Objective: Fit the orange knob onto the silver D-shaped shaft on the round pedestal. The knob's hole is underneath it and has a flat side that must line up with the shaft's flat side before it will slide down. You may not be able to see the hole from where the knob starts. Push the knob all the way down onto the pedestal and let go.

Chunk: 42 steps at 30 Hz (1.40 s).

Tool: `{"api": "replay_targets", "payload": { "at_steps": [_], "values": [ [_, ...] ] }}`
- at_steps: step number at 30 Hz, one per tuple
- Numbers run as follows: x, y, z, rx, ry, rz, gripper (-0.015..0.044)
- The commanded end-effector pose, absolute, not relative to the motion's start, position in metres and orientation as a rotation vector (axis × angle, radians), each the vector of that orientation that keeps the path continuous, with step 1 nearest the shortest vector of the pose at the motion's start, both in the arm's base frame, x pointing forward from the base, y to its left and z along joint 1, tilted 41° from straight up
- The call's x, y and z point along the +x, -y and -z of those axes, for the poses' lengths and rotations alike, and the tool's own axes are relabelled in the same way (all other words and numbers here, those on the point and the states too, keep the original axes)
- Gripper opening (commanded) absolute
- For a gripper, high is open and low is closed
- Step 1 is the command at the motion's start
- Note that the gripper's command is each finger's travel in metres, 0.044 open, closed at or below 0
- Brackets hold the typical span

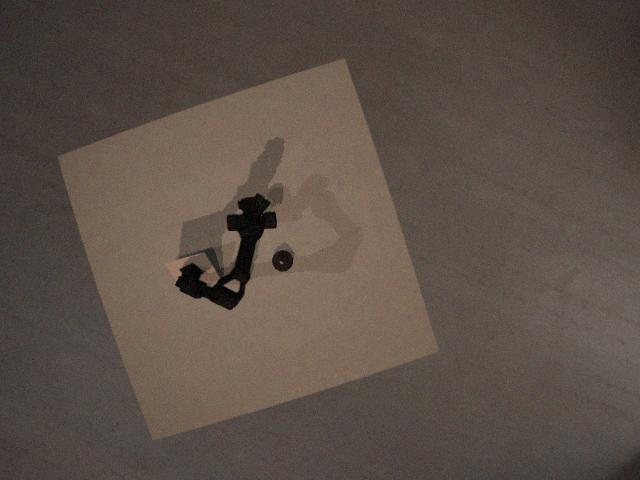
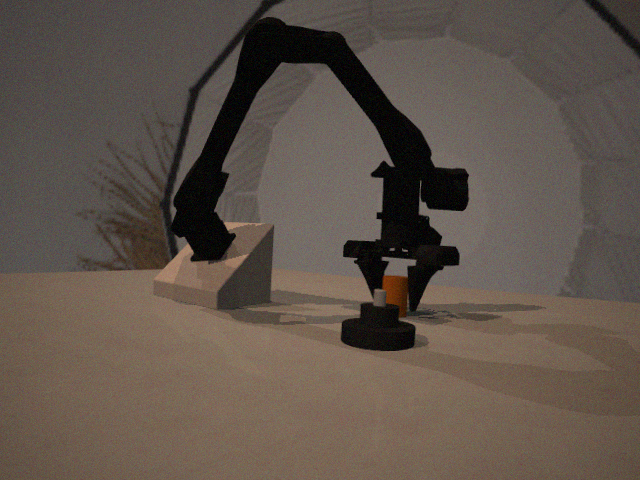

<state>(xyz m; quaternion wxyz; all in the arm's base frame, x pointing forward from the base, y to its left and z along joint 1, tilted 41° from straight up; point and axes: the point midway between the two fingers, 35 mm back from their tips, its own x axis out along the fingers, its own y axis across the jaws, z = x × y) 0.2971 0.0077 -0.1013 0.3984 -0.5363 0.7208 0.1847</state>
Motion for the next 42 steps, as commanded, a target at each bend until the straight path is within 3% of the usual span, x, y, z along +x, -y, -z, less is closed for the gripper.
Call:
{"api": "replay_targets", "payload": {
  "at_steps": [1,10,16,42],
  "values": [
    [0.295,-0.006,0.103,-1.368,-1.832,-0.471,0.0230],
    [0.295,-0.006,0.103,-1.368,-1.832,-0.471,0.0150],
    [0.299,-0.013,0.096,-1.367,-1.831,-0.473,0.0000],
    [0.315,-0.068,0.039,-1.369,-1.819,-0.483,0.0000]
  ]
}}
